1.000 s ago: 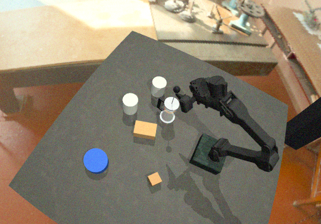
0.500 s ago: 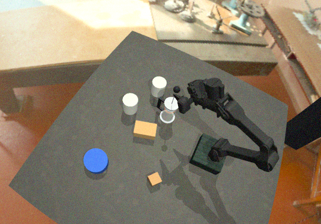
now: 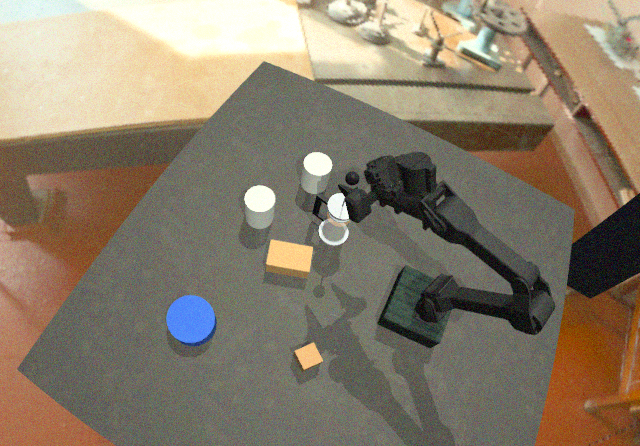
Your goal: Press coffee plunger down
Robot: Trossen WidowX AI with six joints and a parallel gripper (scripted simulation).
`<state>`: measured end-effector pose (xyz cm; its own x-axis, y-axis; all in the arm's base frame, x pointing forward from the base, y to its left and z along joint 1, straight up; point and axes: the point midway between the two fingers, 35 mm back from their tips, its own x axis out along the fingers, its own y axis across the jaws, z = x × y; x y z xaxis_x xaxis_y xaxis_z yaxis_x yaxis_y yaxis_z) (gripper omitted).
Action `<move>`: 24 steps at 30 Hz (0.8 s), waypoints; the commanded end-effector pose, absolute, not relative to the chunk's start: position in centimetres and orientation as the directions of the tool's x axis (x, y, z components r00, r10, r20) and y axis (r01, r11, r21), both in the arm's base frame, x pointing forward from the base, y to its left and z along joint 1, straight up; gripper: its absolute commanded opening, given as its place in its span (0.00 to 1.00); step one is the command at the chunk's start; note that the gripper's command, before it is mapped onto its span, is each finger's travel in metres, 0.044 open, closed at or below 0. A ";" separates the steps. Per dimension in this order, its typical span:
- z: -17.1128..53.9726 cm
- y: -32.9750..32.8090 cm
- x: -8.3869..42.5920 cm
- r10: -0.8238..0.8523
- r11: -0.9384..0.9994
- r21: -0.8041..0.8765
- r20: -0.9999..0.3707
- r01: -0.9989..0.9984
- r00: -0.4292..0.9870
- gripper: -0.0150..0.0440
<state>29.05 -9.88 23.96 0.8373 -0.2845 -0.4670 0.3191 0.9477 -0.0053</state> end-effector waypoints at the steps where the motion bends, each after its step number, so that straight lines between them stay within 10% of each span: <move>1: 23.0 -10.0 29.6 -0.280 0.948 0.002 -0.479 0.319 0.832 1.00; 4: 23.0 -10.1 29.7 -0.280 0.948 0.002 -0.479 0.319 0.832 1.00; 16: 23.0 -10.1 29.7 -0.280 0.948 0.002 -0.479 0.319 0.832 0.48; 24: 23.0 -10.1 29.7 -0.280 0.948 0.002 -0.479 0.319 0.832 0.48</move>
